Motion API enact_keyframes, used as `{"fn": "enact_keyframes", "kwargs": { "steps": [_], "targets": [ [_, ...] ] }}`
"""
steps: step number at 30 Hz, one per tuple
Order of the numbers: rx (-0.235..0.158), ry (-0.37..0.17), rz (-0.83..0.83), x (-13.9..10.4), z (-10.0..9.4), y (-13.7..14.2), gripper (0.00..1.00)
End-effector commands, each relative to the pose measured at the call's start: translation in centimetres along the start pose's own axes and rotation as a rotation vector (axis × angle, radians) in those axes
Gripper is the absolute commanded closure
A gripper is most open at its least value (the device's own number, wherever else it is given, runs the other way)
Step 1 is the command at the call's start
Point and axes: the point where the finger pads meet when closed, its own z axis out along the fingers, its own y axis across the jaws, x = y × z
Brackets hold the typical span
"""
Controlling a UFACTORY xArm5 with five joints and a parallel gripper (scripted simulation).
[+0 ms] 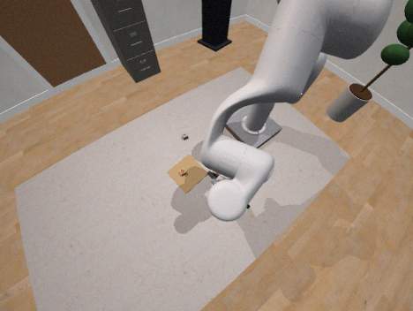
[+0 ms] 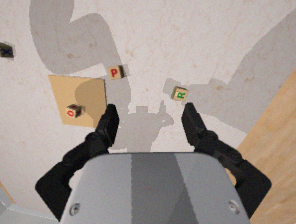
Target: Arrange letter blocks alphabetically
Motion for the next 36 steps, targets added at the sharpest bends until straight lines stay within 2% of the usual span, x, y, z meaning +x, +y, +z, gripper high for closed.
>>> {"fn": "enact_keyframes", "kwargs": {
  "steps": [1,2,16,18,19,33,35,36],
  "targets": [
    [-0.014,-0.039,0.081,-0.3,0.1,0.0,0.0],
    [-0.025,-0.063,0.149,-0.4,0.3,-0.1,0.0],
    [-0.097,-0.164,0.458,-0.9,1.1,-0.4,0.0],
    [-0.097,-0.164,0.458,-0.9,1.1,-0.4,0.0],
    [-0.116,-0.183,0.524,-1.0,1.3,-0.4,0.0],
    [-0.226,-0.262,0.832,-1.1,1.8,-0.8,0.0],
    [-0.226,-0.262,0.832,-1.1,1.8,-0.8,0.0],
    [-0.254,-0.276,0.897,-1.1,1.8,-0.9,0.0]
  ]
}}
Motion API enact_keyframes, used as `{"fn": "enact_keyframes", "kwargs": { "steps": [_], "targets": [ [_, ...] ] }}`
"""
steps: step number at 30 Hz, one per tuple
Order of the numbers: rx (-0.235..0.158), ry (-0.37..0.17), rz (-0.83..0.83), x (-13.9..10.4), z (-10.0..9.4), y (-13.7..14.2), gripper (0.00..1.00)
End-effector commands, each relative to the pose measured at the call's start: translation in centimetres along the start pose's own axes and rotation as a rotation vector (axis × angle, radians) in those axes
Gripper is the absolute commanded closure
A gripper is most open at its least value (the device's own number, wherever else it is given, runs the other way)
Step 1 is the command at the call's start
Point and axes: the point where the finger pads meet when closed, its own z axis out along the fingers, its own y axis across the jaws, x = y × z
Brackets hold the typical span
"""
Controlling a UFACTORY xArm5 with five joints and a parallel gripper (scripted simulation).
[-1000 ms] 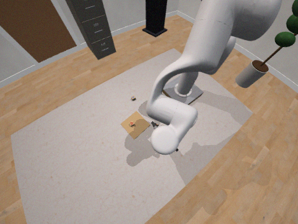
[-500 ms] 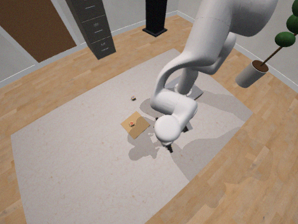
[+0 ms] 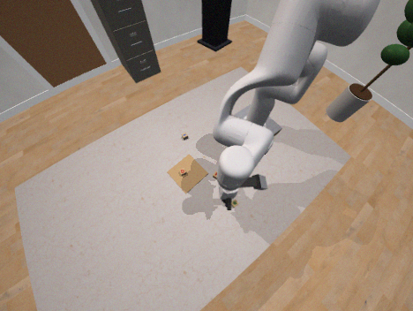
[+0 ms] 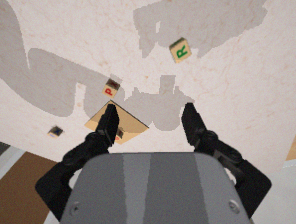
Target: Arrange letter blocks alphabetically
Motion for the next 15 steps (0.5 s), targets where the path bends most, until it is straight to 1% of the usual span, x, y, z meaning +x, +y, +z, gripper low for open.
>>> {"fn": "enact_keyframes", "kwargs": {
  "steps": [1,14,15],
  "targets": [
    [-0.054,-0.026,0.128,-0.17,0.03,-0.02,0.0],
    [-0.167,-0.053,0.421,-0.33,0.16,-0.52,0.0],
    [-0.167,-0.053,0.421,-0.33,0.16,-0.52,0.0]
  ]
}}
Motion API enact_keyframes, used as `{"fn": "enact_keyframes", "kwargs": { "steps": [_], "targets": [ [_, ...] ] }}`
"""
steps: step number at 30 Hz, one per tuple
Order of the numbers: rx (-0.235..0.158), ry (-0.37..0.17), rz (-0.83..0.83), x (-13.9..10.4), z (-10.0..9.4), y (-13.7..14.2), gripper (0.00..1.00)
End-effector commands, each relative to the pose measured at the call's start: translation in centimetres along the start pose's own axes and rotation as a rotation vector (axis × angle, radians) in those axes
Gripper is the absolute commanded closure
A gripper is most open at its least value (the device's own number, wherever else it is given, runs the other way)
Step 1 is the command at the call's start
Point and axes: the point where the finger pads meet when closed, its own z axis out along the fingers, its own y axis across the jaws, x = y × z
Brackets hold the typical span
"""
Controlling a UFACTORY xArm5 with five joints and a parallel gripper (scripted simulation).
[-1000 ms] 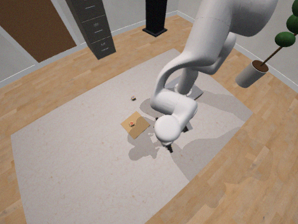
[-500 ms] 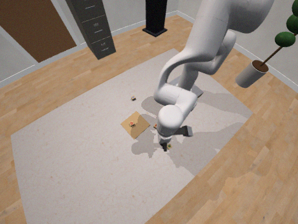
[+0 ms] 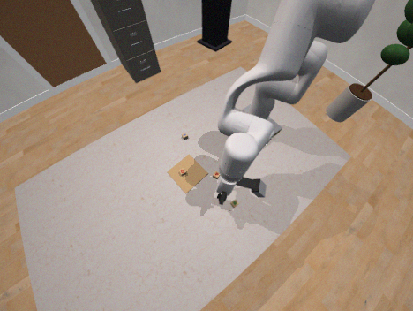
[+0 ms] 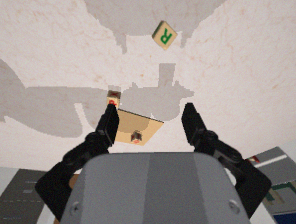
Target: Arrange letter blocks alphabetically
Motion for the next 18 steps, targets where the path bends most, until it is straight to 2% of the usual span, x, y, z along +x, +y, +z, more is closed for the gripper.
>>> {"fn": "enact_keyframes", "kwargs": {
  "steps": [1,2,16,18],
  "targets": [
    [-0.041,-0.006,0.082,-0.1,-0.08,0.01,0.0],
    [-0.067,-0.008,0.148,-0.17,-0.1,-0.11,0.0],
    [-0.19,0.005,0.46,-0.44,-0.38,-0.83,0.0],
    [-0.19,0.005,0.46,-0.44,-0.38,-0.83,0.0]
  ]
}}
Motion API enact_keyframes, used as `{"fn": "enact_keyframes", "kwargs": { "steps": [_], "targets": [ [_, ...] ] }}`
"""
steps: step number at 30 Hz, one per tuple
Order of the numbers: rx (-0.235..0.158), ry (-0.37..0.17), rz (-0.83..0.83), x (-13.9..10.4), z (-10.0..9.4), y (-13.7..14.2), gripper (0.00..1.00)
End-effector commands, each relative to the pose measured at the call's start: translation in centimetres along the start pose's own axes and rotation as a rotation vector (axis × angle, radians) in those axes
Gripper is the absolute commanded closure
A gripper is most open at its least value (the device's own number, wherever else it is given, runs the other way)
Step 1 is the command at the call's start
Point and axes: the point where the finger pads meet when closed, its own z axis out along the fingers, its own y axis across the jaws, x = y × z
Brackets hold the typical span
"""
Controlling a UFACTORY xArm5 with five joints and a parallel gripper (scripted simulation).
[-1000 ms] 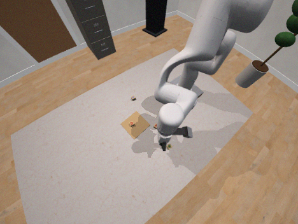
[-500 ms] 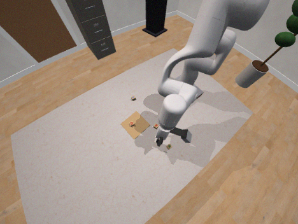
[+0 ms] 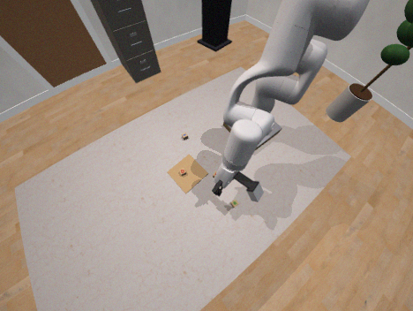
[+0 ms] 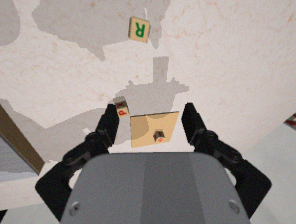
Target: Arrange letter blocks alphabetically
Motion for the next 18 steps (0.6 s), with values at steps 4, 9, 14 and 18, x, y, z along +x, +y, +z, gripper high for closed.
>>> {"fn": "enact_keyframes", "kwargs": {
  "steps": [4,9,14,18],
  "targets": [
    [-0.079,0.022,0.185,-0.27,-0.39,-0.21,0.0],
    [-0.121,0.041,0.3,-0.48,-0.67,-0.48,0.0],
    [-0.161,0.064,0.415,-0.68,-0.99,-0.79,0.0],
    [-0.187,0.083,0.492,-0.82,-1.22,-1.01,0.0]
  ]
}}
